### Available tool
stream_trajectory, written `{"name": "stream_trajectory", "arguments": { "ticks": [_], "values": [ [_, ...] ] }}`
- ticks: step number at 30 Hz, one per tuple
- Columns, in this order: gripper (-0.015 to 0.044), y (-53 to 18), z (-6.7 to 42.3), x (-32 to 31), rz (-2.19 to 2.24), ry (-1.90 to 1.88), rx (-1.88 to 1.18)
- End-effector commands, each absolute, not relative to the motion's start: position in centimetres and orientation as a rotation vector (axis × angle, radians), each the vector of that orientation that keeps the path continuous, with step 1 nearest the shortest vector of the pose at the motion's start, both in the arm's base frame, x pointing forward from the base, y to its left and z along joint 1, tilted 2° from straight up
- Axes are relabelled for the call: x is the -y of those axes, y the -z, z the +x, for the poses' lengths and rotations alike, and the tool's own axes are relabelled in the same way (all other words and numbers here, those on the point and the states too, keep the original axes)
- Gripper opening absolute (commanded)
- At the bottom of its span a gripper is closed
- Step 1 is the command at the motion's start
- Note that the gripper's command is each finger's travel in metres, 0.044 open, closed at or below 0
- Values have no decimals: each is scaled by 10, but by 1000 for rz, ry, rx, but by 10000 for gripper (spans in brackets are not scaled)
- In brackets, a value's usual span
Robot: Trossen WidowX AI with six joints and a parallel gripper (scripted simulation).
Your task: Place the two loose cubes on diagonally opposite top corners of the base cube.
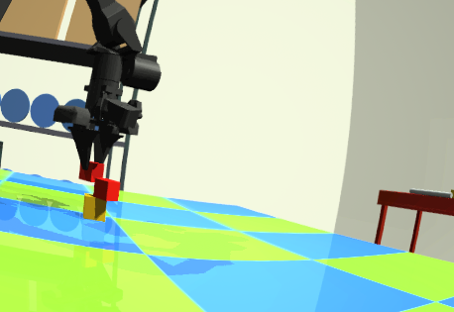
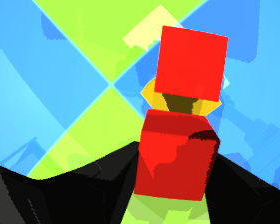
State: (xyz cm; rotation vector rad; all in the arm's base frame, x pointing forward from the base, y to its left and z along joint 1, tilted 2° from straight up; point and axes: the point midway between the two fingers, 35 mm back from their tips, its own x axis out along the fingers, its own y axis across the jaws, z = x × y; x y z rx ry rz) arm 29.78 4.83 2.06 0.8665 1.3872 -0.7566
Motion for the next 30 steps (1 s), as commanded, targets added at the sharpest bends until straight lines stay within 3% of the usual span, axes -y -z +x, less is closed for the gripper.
{"name": "stream_trajectory", "arguments": {
  "ticks": [1,30],
  "values": [
    [105,-7,295,-48,857,767,-1397],
    [105,0,295,-48,855,766,-1397]
  ]
}}
